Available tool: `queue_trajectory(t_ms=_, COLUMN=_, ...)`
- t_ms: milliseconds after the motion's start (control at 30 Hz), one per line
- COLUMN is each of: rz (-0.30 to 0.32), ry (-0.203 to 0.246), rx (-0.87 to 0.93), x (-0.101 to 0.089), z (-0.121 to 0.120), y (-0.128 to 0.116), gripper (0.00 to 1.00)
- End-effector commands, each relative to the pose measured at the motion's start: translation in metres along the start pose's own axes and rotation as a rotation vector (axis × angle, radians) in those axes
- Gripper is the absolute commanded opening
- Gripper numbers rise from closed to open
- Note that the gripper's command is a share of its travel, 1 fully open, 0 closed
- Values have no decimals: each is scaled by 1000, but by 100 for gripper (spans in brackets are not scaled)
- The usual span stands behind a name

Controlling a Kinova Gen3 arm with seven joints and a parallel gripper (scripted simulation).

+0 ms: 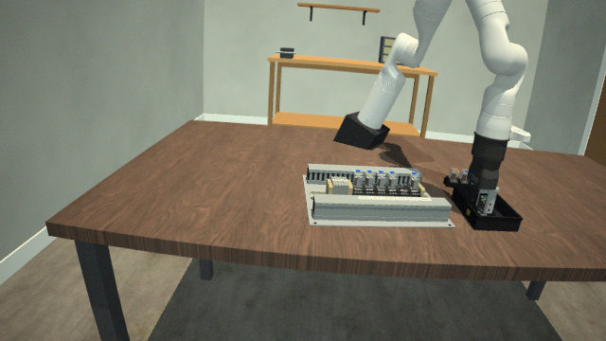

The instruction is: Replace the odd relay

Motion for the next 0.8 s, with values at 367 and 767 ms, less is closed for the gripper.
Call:
queue_trajectory(t_ms=367, rz=6, ry=11, rx=-3, x=2, z=-4, y=2, gripper=0)
queue_trajectory(t_ms=767, rz=5, ry=8, rx=-3, x=0, z=-3, y=1, gripper=0)
Point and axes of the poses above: the point where the finger pads meet when closed, its own x axis out along the fingers, its own z axis across the jaws, y = z × x, the point moved 7 cm from there along -x, back along the fingers, and after that the axes turned 9 degrees about -x, right-handed, at the moved point
